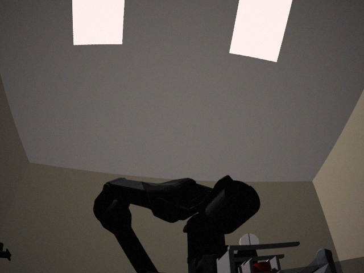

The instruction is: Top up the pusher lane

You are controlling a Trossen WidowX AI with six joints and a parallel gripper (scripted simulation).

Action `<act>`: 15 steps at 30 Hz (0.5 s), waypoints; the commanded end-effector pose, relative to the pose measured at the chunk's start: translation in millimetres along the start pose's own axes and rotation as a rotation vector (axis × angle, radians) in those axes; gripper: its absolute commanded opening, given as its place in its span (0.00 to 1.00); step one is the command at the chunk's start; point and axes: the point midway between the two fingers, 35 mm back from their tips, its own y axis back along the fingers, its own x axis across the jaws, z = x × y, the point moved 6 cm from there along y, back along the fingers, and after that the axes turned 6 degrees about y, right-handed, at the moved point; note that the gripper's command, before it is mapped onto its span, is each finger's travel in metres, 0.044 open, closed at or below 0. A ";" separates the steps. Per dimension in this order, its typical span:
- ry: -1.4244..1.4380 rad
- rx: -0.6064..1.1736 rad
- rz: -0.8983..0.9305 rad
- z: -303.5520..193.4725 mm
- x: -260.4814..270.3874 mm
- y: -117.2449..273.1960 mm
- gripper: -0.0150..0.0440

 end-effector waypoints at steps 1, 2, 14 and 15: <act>-0.001 0.002 -0.002 0.5 0.1 0.0 0.70; -0.001 0.002 -0.002 0.5 0.1 0.0 0.73; -0.001 0.002 -0.001 0.3 0.6 20.6 0.73; -0.001 0.002 -0.001 0.3 0.6 20.6 0.73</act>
